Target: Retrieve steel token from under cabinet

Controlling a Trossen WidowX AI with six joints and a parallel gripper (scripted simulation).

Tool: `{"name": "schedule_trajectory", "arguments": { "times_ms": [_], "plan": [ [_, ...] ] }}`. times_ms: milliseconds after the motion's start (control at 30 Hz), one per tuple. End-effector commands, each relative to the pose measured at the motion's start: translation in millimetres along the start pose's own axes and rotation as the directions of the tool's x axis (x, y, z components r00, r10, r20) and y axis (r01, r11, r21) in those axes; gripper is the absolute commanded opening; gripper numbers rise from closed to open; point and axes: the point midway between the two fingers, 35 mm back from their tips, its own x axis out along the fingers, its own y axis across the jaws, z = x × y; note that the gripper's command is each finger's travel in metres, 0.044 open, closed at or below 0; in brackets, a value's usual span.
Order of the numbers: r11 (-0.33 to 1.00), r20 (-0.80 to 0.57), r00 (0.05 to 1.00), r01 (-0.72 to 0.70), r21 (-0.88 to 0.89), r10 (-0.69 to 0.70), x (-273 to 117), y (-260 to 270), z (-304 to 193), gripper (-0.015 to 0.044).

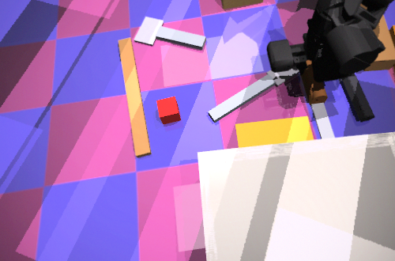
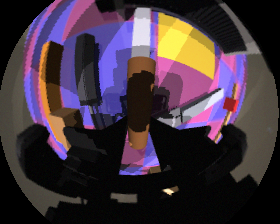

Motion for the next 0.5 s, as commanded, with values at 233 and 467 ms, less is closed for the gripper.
{"name": "schedule_trajectory", "arguments": {
  "times_ms": [233, 467],
  "plan": [
    [1.0, -0.004, 1.0, 0.002, 0.007, -0.002, 0.9, 0.2, -14.5, 0.0],
    [1.0, -0.004, 1.0, 0.002, 0.007, -0.001, 0.9, 0.6, -22.1, 0.0]
  ]
}}
